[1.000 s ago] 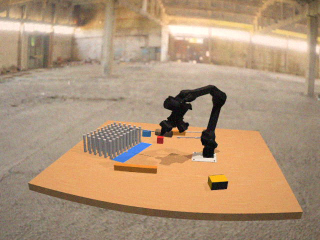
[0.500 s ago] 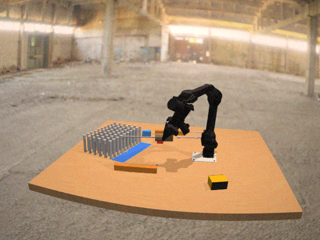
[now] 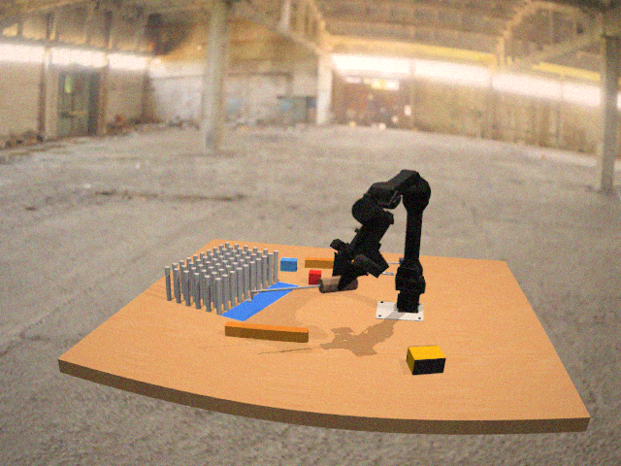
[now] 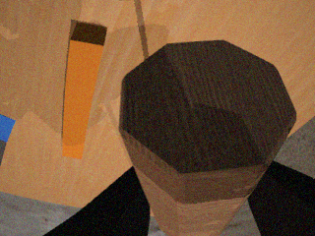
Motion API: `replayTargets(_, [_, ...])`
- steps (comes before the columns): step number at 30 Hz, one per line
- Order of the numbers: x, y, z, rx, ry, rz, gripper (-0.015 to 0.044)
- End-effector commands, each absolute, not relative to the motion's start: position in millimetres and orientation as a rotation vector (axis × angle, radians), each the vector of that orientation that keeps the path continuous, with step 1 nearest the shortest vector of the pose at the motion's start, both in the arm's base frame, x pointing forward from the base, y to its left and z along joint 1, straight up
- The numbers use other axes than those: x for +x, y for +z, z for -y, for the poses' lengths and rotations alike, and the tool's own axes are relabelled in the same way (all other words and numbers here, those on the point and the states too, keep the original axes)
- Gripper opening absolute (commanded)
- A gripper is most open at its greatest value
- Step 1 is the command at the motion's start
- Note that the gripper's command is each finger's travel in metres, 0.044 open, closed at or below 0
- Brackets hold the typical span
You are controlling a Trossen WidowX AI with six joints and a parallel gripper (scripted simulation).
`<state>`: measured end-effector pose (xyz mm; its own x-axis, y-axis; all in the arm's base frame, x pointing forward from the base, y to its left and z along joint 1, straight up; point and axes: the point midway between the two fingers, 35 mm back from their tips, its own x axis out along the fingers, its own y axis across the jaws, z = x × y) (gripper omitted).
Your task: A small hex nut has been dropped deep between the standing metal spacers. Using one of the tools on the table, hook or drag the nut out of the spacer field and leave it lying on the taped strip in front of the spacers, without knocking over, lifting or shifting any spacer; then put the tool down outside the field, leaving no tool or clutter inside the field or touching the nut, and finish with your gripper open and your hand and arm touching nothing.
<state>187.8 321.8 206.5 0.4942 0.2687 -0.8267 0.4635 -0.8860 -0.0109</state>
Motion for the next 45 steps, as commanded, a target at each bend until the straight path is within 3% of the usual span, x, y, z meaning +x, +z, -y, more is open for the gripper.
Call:
replayTargets(1, [168,213,-350,2.460,-1.286,-0.772,0.0000])
replayTargets(45, [168,185,-362,2.449,-1.279,-0.791,0.0000])
